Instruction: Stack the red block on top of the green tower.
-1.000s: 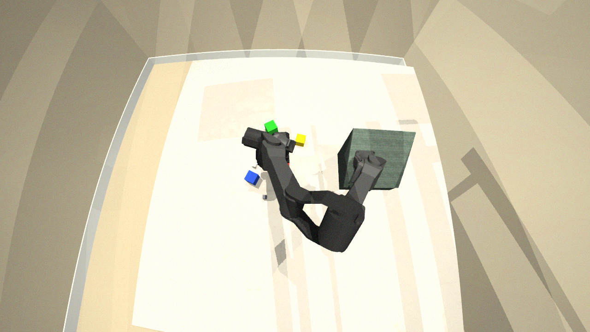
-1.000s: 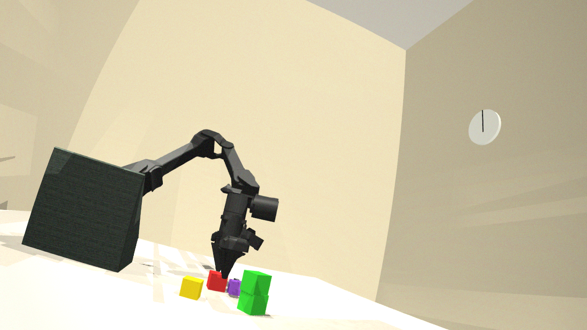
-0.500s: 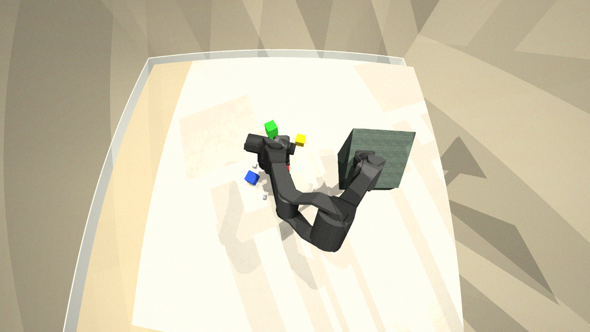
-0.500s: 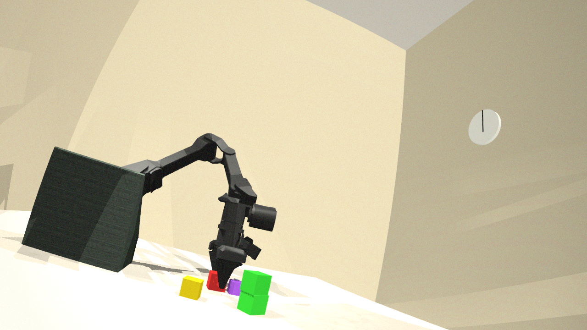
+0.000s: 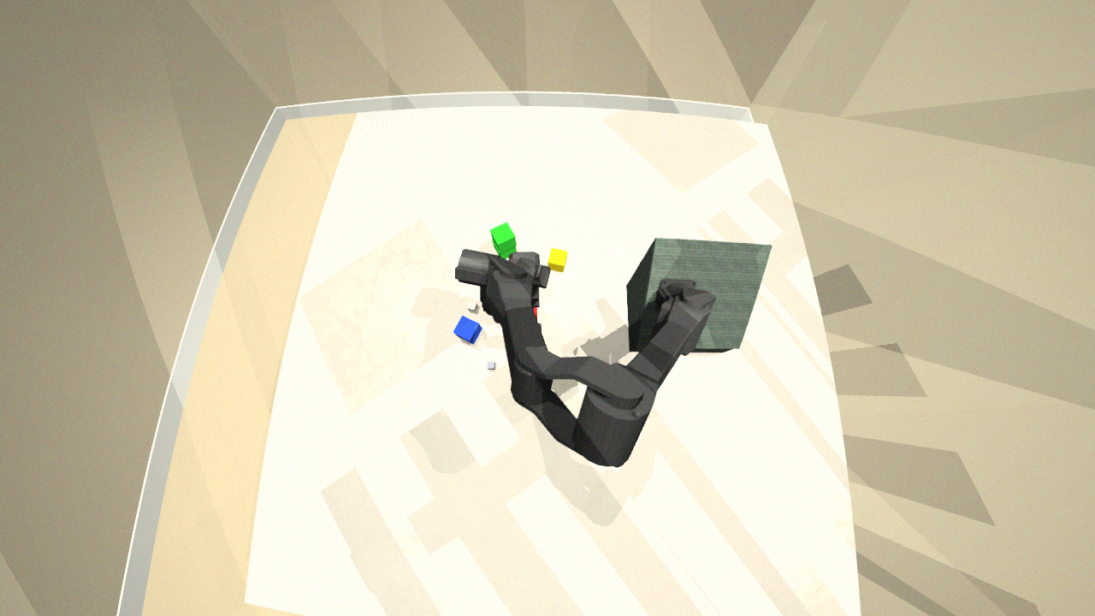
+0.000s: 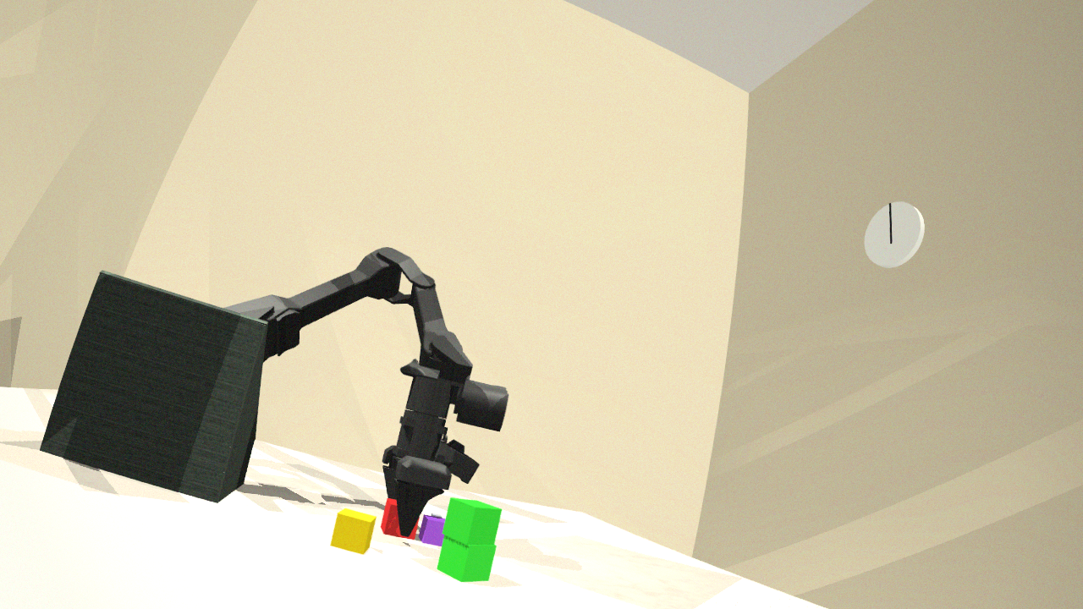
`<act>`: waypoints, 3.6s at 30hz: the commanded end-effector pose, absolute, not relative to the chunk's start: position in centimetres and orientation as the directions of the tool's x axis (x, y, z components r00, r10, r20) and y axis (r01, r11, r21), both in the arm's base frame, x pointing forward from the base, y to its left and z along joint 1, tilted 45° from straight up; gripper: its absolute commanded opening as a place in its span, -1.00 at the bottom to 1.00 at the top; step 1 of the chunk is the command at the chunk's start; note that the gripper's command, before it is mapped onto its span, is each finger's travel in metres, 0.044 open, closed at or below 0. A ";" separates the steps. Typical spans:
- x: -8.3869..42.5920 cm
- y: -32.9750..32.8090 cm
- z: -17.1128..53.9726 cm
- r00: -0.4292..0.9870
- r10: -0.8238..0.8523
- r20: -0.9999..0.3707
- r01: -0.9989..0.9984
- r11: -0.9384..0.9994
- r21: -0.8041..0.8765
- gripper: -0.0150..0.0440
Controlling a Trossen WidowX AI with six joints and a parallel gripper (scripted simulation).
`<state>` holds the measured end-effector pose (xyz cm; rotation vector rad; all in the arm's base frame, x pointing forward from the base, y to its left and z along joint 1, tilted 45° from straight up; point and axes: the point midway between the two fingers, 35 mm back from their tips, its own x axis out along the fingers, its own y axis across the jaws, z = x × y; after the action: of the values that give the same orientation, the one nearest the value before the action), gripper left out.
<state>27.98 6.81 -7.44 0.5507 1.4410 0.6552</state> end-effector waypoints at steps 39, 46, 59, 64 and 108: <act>27.9 0.8 -1.5 0.012 0.700 -0.714 -0.069 0.713 0.698 -0.49; 27.9 -1.5 0.8 0.012 0.699 -0.715 -0.069 0.714 0.697 -0.49; 28.7 -2.7 0.0 0.013 0.697 -0.717 -0.069 0.716 0.695 -0.49; 29.9 -4.3 -1.1 0.014 0.695 -0.719 -0.070 0.718 0.693 -0.49; 34.0 -9.8 -11.7 0.018 0.693 -0.721 -0.074 0.720 0.690 -0.49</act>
<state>34.32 -10.34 -11.03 0.5264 1.4324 0.6436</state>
